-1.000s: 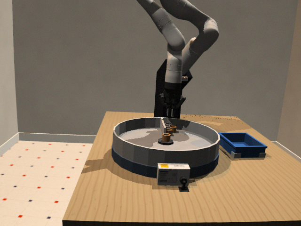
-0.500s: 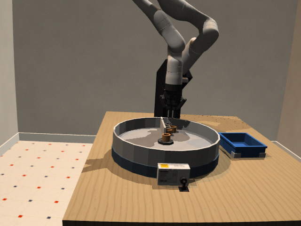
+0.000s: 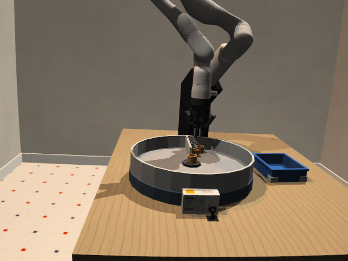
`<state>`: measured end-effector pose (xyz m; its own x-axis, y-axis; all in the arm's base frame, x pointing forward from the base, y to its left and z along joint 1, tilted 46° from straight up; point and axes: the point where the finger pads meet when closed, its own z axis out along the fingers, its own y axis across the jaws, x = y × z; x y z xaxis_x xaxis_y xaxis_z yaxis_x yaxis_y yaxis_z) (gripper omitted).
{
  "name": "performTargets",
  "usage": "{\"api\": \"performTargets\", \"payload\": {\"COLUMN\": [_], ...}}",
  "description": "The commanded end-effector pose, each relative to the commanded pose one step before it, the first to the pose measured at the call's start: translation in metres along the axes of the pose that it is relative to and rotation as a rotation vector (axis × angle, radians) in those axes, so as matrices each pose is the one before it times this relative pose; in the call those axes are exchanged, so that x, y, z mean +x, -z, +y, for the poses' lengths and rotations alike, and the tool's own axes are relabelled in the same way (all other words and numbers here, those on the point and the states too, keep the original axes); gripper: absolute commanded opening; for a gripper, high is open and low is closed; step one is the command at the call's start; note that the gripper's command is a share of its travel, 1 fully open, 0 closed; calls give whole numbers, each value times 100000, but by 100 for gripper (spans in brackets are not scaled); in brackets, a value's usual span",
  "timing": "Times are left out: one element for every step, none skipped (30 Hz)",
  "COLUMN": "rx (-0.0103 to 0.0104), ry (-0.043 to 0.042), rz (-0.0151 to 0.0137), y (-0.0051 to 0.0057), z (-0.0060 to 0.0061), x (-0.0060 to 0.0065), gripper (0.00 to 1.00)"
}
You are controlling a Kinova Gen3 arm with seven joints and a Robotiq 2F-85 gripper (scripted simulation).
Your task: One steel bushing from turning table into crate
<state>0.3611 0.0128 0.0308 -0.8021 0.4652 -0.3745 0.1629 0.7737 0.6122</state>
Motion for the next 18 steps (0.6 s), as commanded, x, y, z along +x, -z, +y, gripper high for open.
{"api": "performTargets", "payload": {"rx": [43, 0, 0, 0, 0, 0, 0, 0, 0, 0, 0, 0, 0, 0, 0, 0, 0, 21], "ry": [4, -6, -6, -6, -6, 0, 0, 0, 0, 0, 0, 0, 0, 0, 0, 0, 0, -9], "rz": [-70, -14, -14, -14, -14, 0, 0, 0, 0, 0, 0, 0, 0, 0, 0, 0, 0, -36], "y": [-74, -101, -101, -101, -101, 0, 0, 0, 0, 0, 0, 0, 0, 0, 0, 0, 0, -94], "z": [-12, 3, 3, 3, 3, 0, 0, 0, 0, 0, 0, 0, 0, 0, 0, 0, 0, -6], "x": [-11, 4, 4, 4, 4, 0, 0, 0, 0, 0, 0, 0, 0, 0, 0, 0, 0, -5], "gripper": [14, 14, 14, 14, 14, 14, 14, 14, 14, 14, 14, 14, 14, 14, 14, 14, 14, 14]}}
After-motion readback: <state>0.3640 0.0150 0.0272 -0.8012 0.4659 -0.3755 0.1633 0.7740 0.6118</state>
